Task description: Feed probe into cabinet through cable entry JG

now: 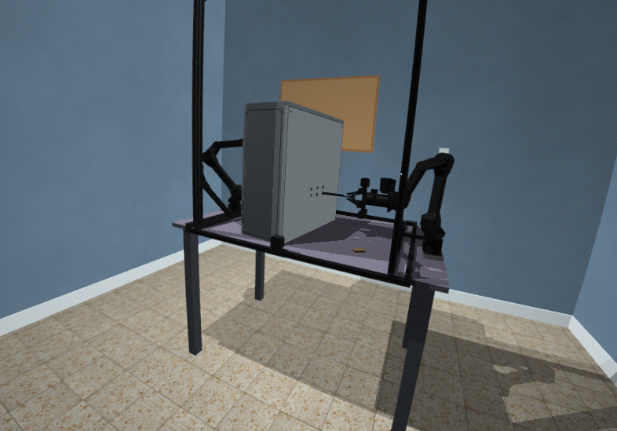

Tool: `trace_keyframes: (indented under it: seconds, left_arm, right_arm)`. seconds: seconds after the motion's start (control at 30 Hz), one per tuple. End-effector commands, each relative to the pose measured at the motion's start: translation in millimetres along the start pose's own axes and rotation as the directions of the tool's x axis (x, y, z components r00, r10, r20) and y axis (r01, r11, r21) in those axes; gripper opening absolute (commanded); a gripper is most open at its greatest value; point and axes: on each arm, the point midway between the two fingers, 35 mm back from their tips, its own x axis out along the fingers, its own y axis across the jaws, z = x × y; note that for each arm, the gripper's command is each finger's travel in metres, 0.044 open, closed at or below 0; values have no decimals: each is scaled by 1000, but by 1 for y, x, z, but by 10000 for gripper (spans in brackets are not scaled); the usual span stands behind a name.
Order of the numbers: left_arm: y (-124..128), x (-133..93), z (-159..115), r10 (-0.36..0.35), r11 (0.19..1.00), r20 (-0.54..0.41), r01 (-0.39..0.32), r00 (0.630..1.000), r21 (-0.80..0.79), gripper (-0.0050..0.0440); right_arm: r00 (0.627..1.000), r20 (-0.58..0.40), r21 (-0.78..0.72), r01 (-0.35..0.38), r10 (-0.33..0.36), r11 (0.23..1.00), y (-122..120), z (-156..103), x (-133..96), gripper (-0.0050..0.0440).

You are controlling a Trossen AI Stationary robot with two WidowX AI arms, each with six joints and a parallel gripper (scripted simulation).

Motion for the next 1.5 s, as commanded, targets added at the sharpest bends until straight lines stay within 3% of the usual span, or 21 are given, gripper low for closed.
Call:
trace_keyframes:
  seconds: [0.0, 1.47]
  left_arm:
    - [1, 0, 0, 5, 1000, 1, -5, 1000, 3, 440]
    - [1, 0, 0, 5, 1000, 1, -5, 1000, 3, 440]
  right_arm:
    - [1000, 5, -5, -11, 12, 1000, 5, 2, 10, 0]
    - [1000, 7, -6, -10, 10, 1000, 5, 2, 72, 0]
